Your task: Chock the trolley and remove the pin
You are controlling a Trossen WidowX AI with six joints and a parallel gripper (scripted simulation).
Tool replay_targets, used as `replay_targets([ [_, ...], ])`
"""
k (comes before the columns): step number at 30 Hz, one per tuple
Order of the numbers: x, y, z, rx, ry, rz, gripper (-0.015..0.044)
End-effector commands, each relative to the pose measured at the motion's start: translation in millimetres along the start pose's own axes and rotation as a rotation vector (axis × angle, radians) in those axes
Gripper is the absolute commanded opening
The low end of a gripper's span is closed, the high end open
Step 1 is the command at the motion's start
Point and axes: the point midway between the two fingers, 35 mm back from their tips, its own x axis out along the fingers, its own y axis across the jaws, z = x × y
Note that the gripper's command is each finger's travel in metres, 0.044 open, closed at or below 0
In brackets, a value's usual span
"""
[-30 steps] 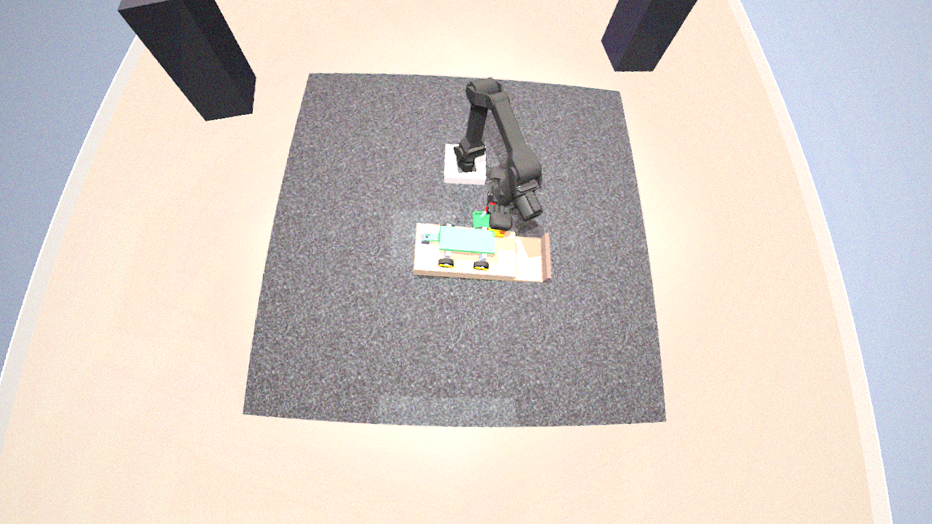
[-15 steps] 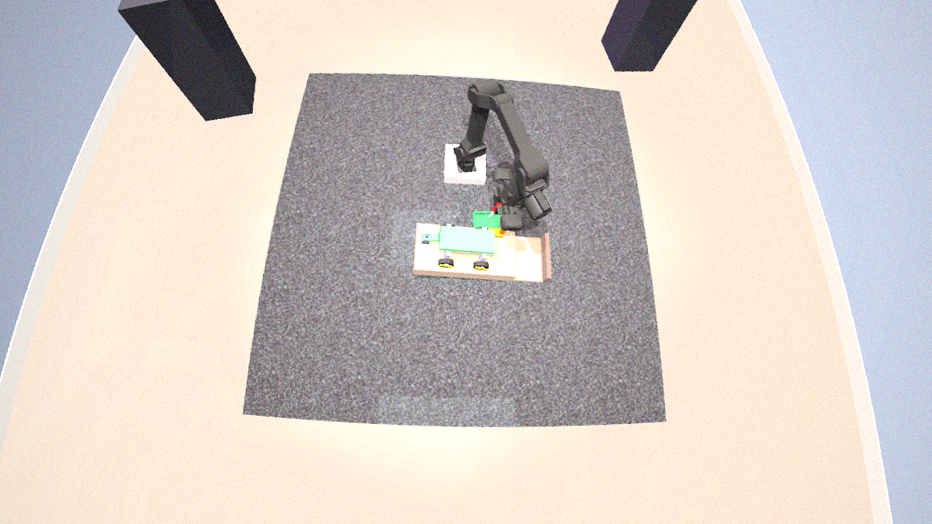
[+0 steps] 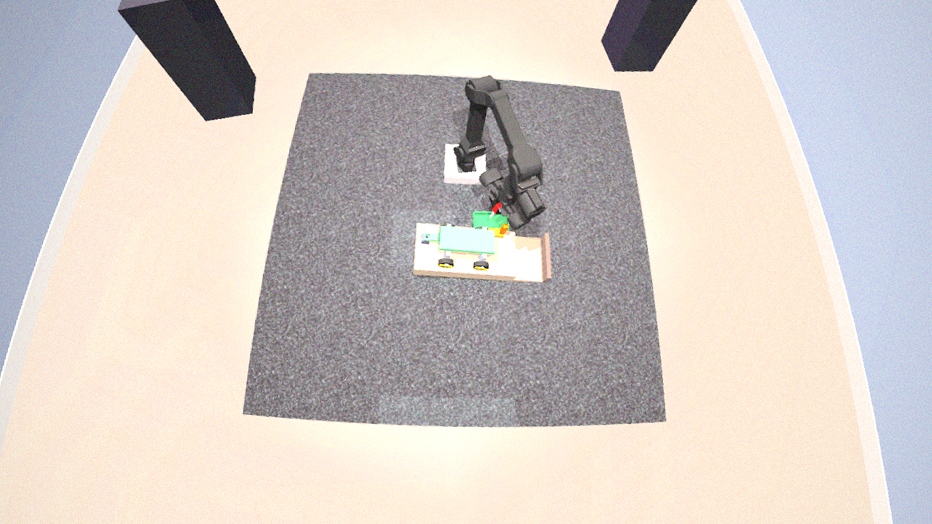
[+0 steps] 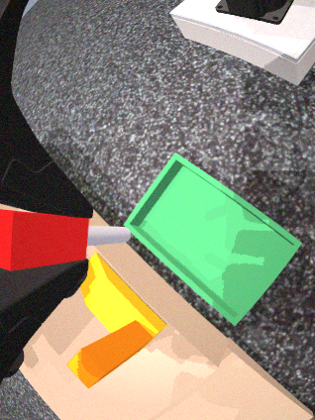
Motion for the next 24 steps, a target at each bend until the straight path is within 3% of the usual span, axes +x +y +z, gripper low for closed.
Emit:
replay_targets([
  [1, -1.4, 0.3, -1.0, -0.106, -0.019, -0.023, 0.0000],
  [24, -1.3, 2.1, -5.2, -0.809, -0.092, -0.132, 0.0000],
])
